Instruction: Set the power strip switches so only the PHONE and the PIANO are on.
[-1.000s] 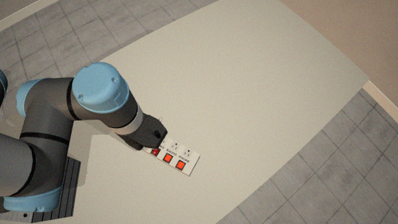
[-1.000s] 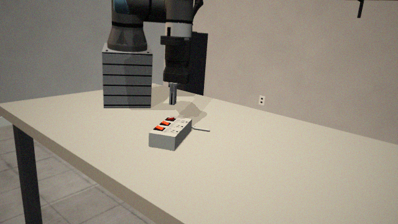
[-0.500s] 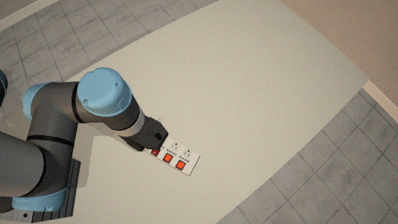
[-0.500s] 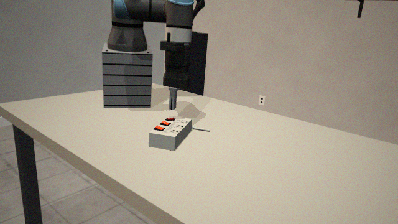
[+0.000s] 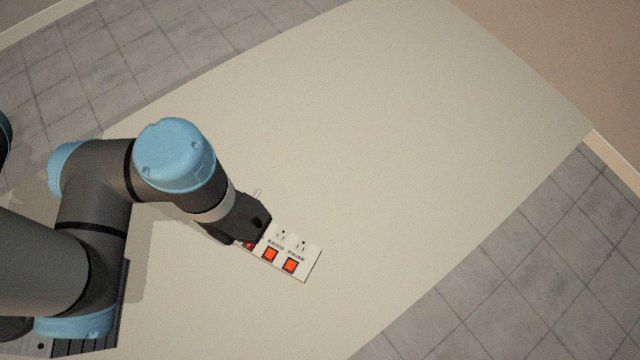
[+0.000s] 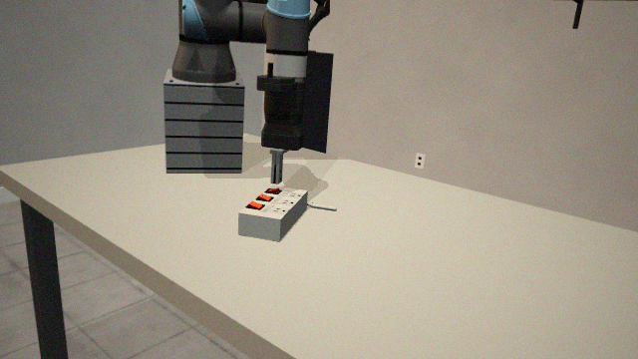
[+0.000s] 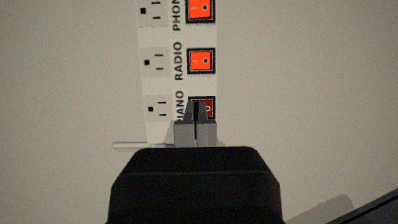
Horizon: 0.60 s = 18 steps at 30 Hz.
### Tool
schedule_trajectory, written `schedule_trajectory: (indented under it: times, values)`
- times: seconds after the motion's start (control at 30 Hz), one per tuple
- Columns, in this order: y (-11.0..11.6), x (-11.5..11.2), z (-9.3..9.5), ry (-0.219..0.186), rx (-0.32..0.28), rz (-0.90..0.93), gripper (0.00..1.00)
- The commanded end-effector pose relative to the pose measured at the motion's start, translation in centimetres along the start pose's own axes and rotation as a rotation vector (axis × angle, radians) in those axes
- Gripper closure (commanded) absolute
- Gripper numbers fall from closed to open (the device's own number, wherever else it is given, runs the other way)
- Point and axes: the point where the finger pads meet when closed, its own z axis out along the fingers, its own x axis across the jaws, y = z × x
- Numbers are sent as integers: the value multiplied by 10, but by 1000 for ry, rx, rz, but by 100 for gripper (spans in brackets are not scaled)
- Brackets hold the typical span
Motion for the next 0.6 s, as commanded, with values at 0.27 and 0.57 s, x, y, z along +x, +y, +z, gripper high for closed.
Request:
schedule_trajectory:
  times: [0.27, 0.57]
  values:
    - [0, 0, 8, -1, 2, 0, 100]
    - [0, 0, 8, -1, 2, 0, 100]
